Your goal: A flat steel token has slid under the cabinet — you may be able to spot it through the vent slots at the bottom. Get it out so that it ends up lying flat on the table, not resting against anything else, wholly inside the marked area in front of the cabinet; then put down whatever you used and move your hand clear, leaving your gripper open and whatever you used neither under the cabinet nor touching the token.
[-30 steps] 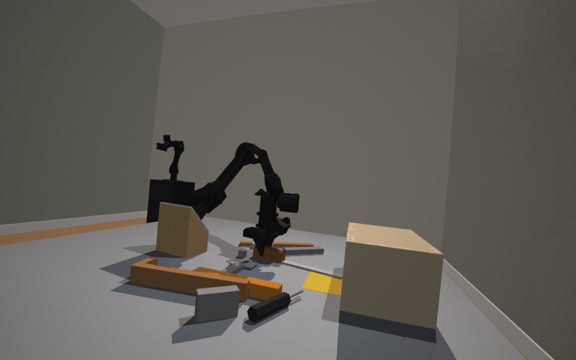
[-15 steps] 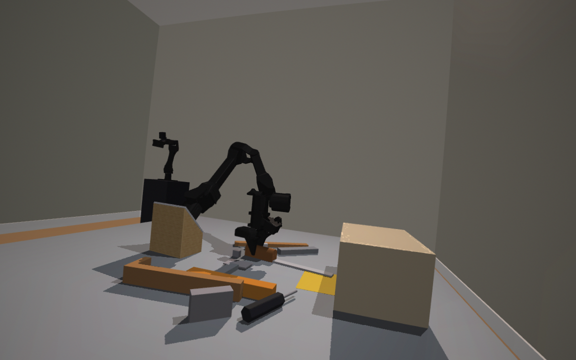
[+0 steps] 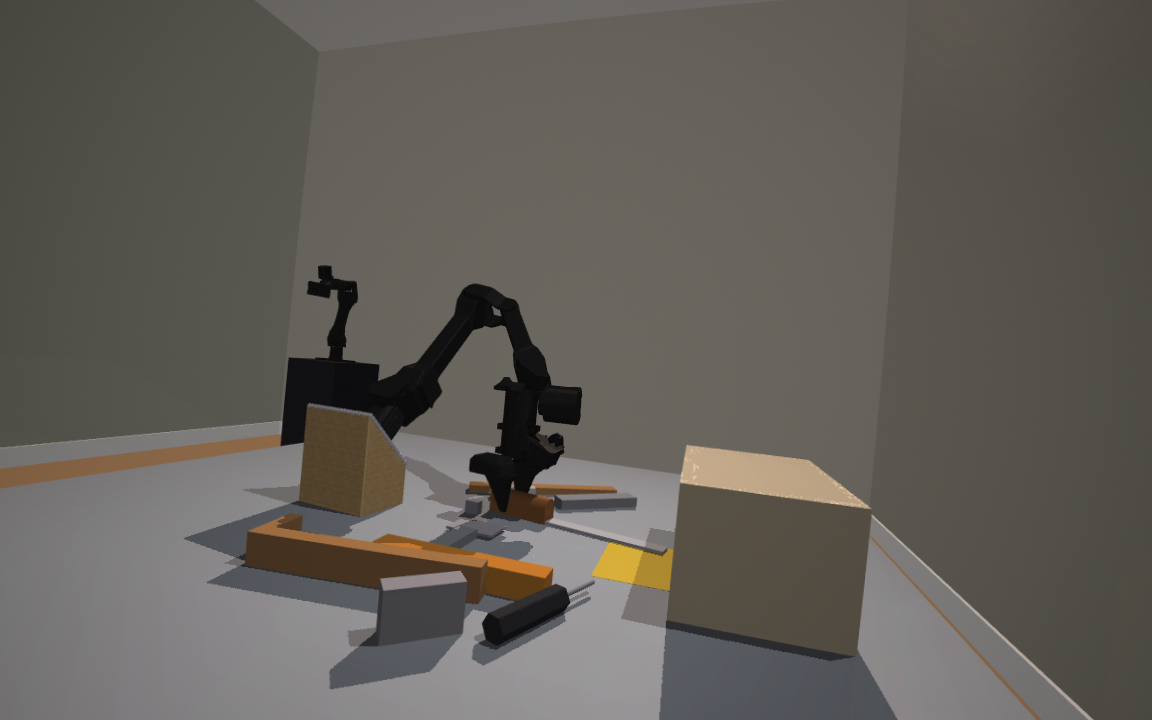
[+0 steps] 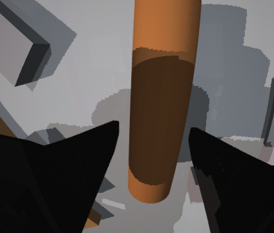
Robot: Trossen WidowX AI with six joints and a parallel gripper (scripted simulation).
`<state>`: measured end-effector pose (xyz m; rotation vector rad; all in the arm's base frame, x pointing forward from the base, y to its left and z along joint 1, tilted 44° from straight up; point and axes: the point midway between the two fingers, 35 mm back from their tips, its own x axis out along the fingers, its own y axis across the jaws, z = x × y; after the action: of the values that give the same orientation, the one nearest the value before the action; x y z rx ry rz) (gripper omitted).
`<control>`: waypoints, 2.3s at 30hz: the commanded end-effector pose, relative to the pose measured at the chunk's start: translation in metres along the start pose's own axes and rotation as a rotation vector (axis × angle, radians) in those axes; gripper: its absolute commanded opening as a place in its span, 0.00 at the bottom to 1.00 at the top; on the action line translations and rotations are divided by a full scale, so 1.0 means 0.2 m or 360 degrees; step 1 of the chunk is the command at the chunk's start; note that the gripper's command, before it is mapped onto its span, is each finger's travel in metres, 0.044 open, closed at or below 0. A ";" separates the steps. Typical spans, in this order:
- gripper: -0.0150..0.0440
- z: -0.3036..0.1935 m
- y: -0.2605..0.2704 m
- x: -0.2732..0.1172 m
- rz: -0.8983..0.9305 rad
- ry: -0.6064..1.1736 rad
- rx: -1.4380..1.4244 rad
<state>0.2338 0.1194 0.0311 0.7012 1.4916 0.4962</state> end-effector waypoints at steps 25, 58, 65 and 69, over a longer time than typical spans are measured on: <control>0.42 0.00 0.00 0.00 0.0001 -0.0004 -0.0007; 0.25 0.14 0.00 0.00 -0.0001 -0.0002 0.0016; 0.25 0.18 0.00 -0.01 -0.0001 -0.0002 0.0018; 0.25 0.20 0.00 -0.01 -0.0002 -0.0002 0.0019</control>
<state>0.2688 0.1138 0.0292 0.7116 1.4967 0.4806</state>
